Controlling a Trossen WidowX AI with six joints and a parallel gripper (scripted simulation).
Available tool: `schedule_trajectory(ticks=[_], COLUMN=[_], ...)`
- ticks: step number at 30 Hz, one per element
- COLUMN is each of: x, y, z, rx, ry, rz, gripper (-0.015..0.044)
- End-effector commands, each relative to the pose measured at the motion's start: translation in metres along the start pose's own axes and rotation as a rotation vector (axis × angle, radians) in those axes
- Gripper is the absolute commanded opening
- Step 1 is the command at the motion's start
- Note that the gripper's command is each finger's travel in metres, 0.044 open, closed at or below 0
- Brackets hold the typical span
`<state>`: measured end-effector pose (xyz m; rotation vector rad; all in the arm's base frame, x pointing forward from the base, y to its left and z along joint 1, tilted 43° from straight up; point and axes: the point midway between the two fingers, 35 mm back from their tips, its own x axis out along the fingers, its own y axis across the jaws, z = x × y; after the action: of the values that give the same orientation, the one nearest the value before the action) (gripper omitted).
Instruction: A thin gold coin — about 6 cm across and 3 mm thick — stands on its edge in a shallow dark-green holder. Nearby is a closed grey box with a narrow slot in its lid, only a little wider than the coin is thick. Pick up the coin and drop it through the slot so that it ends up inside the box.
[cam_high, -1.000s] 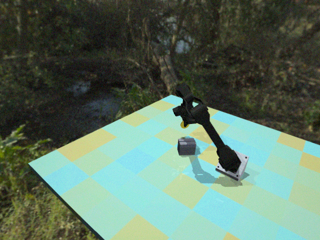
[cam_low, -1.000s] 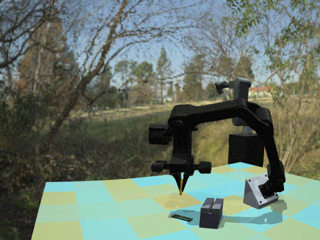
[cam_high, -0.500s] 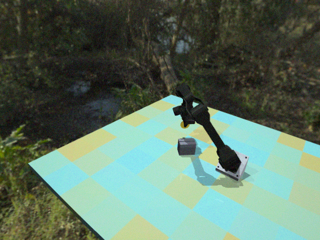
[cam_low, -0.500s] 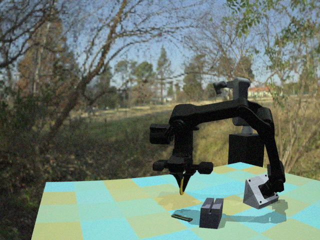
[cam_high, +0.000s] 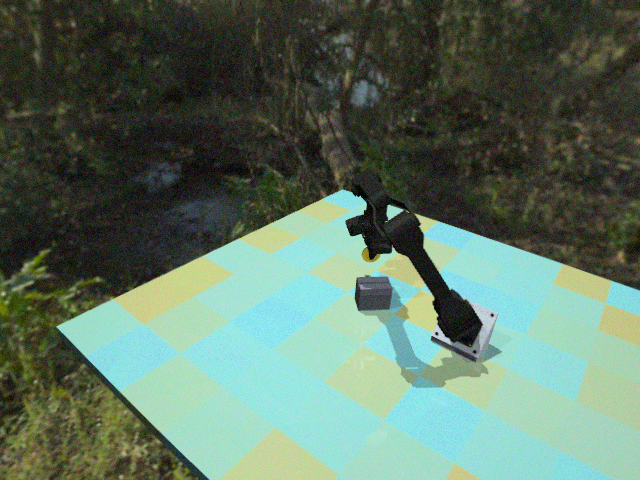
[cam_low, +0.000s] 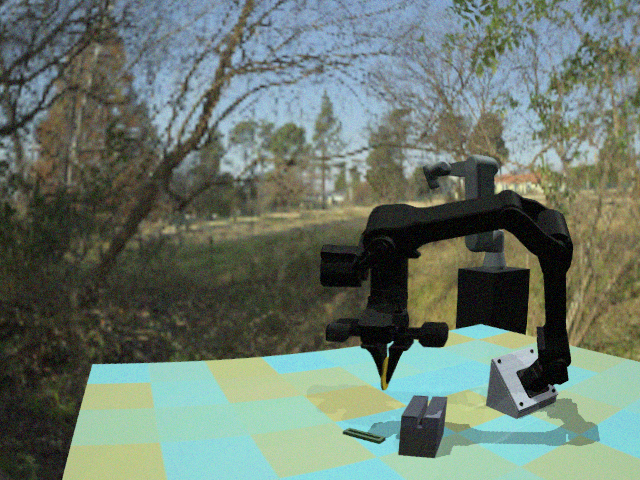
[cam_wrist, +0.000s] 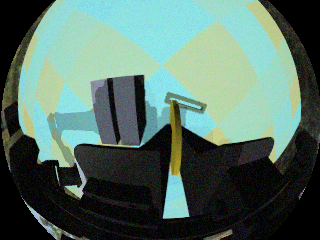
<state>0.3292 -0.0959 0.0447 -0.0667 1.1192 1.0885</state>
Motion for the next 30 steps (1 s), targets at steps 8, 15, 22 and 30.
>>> schedule_trajectory(ticks=[8,15,22,30], x=[0.002,0.003,0.006,0.004], y=[0.031,0.049,0.067,0.061], z=[0.002,0.001,0.000,0.000], rx=[0.003,0.004,0.005,0.003], ry=[-0.001,-0.001,-0.002,0.000], rz=[0.005,0.006,0.007,0.005], gripper=[0.0000,0.0000,0.0000,0.0000])
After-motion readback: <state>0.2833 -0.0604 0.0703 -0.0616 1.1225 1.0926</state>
